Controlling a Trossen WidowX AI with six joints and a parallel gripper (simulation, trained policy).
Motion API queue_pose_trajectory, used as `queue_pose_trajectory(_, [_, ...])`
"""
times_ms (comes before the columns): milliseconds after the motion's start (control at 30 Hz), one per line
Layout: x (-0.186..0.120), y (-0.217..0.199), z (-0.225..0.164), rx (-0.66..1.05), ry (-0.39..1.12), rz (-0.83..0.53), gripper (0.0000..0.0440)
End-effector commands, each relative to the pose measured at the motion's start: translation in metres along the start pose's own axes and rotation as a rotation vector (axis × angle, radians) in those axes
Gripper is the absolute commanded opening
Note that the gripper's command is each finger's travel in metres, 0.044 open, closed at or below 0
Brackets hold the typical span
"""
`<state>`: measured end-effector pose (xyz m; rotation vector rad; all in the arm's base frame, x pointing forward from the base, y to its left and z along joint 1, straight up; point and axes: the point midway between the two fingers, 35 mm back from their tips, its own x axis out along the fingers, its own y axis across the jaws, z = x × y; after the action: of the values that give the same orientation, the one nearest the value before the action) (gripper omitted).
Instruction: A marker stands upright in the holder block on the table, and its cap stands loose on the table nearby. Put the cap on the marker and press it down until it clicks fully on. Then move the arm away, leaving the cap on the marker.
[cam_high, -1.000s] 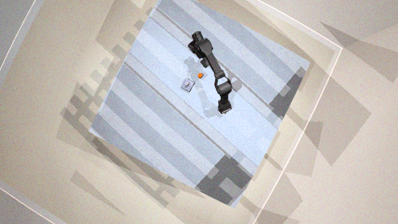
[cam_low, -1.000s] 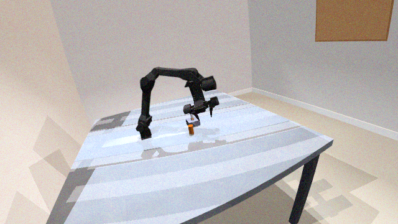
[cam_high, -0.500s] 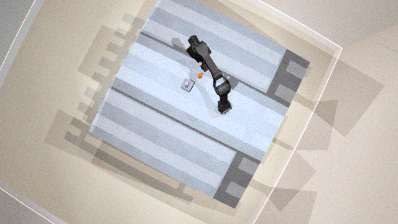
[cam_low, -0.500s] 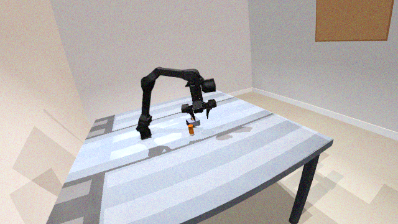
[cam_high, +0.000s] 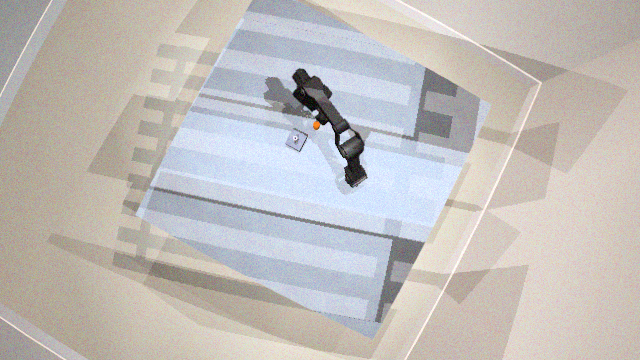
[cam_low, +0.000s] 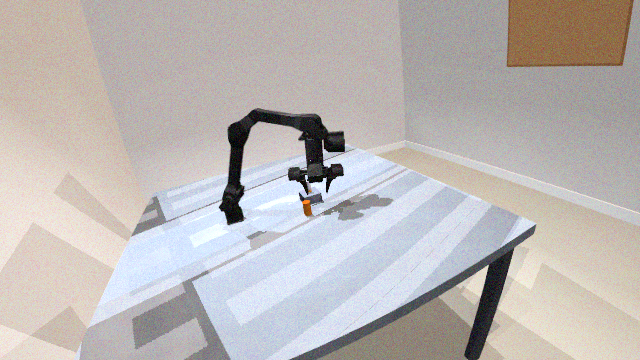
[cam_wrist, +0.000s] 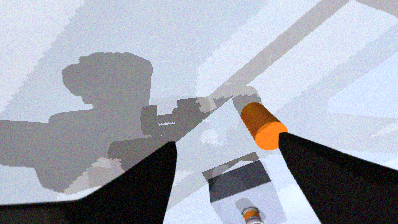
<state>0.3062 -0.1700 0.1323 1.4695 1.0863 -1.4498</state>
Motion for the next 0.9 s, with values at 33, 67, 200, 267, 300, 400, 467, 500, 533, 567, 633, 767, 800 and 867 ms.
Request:
queue_pose_trajectory(33, [0.007, -0.009, -0.007, -0.011, -0.001, -0.044, 0.0317])
queue_pose_trajectory(67, [0.008, -0.011, -0.008, -0.014, 0.000, -0.050, 0.0316])
queue_pose_trajectory(200, [0.012, -0.016, -0.013, -0.028, 0.003, -0.075, 0.0312])
queue_pose_trajectory(267, [0.015, -0.019, -0.015, -0.035, 0.005, -0.087, 0.0310])
queue_pose_trajectory(300, [0.016, -0.020, -0.016, -0.039, 0.006, -0.092, 0.0309])
queue_pose_trajectory(400, [0.020, -0.024, -0.018, -0.051, 0.009, -0.108, 0.0305])
queue_pose_trajectory(467, [0.023, -0.026, -0.020, -0.059, 0.011, -0.117, 0.0302])
queue_pose_trajectory(500, [0.025, -0.027, -0.020, -0.063, 0.013, -0.122, 0.0300])
queue_pose_trajectory(533, [0.026, -0.028, -0.021, -0.067, 0.014, -0.125, 0.0298])
queue_pose_trajectory(567, [0.028, -0.029, -0.022, -0.071, 0.016, -0.129, 0.0297])
queue_pose_trajectory(633, [0.032, -0.031, -0.023, -0.079, 0.019, -0.138, 0.0293])
queue_pose_trajectory(767, [0.041, -0.034, -0.025, -0.096, 0.028, -0.154, 0.0285])
queue_pose_trajectory(800, [0.044, -0.035, -0.025, -0.100, 0.031, -0.158, 0.0283])
queue_pose_trajectory(867, [0.049, -0.036, -0.026, -0.109, 0.035, -0.167, 0.0279])
